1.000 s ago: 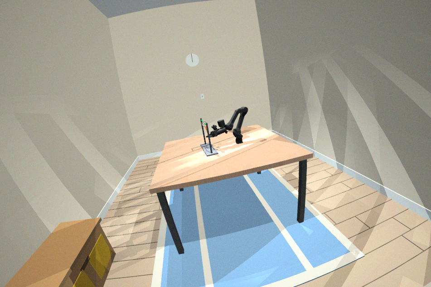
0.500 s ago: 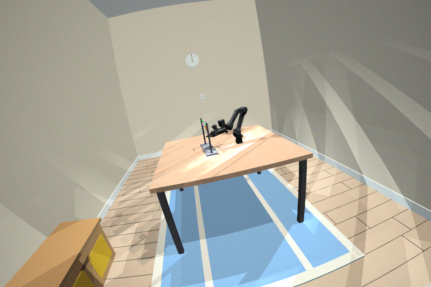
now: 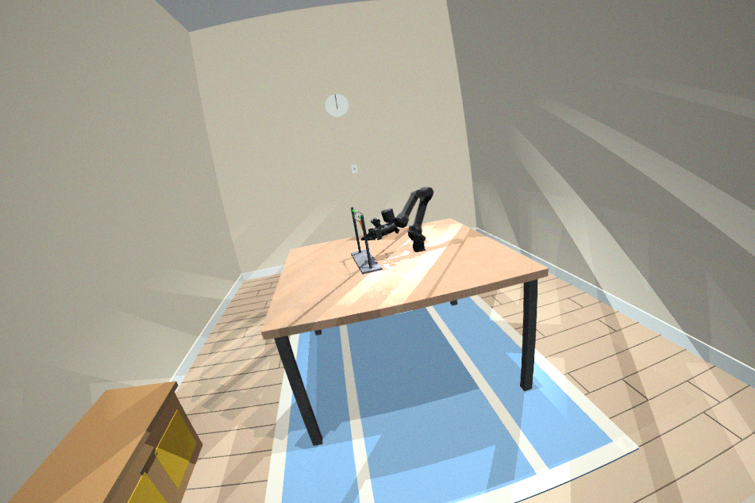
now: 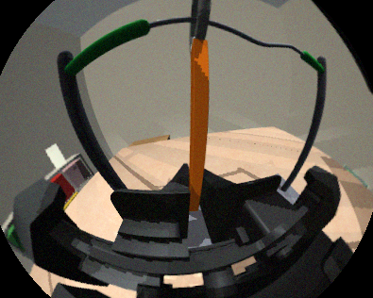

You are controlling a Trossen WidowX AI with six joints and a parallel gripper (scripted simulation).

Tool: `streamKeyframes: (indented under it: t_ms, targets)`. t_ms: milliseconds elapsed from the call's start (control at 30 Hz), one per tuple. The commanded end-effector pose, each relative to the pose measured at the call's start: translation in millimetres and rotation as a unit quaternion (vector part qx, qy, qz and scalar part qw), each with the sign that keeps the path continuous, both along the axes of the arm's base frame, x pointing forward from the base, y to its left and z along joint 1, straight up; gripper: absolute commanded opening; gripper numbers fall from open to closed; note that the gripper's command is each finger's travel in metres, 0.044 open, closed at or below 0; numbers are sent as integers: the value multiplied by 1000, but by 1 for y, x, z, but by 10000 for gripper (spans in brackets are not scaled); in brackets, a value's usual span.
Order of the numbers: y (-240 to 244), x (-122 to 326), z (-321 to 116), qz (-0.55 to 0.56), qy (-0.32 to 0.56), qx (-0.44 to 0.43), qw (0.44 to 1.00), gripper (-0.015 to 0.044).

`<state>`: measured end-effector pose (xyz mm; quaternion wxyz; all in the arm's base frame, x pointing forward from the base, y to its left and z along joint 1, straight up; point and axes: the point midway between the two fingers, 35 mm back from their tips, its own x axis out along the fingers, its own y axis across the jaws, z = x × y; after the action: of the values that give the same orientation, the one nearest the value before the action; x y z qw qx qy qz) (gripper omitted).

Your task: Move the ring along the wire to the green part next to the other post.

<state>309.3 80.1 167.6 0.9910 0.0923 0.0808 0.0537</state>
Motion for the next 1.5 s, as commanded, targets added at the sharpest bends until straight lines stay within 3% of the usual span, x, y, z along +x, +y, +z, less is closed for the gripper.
streamKeyframes:
  t_ms: [0, 600, 1467]
  targets:
    - [-1, 0, 0, 0, -2, -19, 1000, -150]
    - [1, 0, -1, 8, -8, -80, 997, -150]
    - [25, -2, -1, 13, -9, -89, 996, -150]
